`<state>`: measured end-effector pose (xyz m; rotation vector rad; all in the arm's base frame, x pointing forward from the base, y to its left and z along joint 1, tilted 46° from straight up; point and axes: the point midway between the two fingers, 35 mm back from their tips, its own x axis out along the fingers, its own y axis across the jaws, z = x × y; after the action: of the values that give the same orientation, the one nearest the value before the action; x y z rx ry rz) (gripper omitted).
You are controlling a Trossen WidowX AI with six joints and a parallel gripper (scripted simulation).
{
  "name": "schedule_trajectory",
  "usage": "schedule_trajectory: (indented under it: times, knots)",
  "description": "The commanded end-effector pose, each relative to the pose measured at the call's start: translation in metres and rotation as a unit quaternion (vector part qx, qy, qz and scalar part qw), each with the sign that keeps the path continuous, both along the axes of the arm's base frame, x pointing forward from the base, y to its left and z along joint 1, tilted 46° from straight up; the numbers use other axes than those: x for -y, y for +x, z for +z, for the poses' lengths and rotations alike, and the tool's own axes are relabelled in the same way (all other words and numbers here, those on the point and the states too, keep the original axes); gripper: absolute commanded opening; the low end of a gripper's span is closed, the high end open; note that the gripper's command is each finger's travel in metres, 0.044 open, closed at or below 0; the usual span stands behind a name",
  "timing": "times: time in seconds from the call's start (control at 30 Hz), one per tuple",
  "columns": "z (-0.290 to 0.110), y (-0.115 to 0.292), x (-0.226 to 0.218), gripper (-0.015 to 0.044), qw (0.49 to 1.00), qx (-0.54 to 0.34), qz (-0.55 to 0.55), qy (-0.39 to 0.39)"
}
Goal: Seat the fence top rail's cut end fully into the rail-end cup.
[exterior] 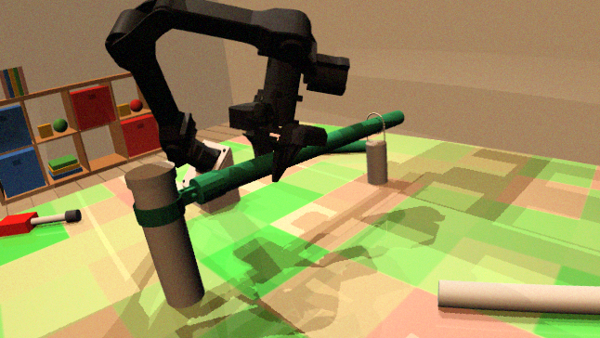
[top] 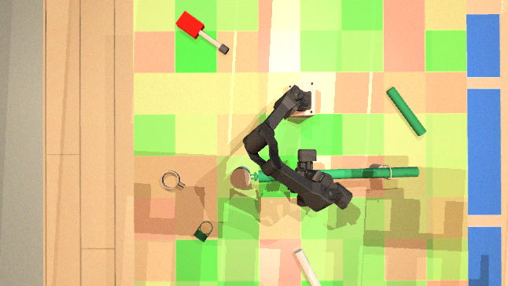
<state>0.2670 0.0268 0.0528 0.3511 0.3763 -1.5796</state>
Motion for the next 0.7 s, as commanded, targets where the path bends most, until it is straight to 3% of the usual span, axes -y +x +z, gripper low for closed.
schedule_trajectory:
  times: [0.0,0.07,0.6,0.67]
  knots:
    - [0.000,0.000,0.000,0.0000,1.000,0.001,0.001,0.000]
    - [0.000,0.000,0.000,0.0000,1.000,0.001,0.001,0.000]
    - [-0.001,0.000,-0.022,0.0420,1.000,-0.002,0.015,0.008]
    - [-0.001,0.000,-0.032,0.0440,1.000,-0.004,0.022,0.012]
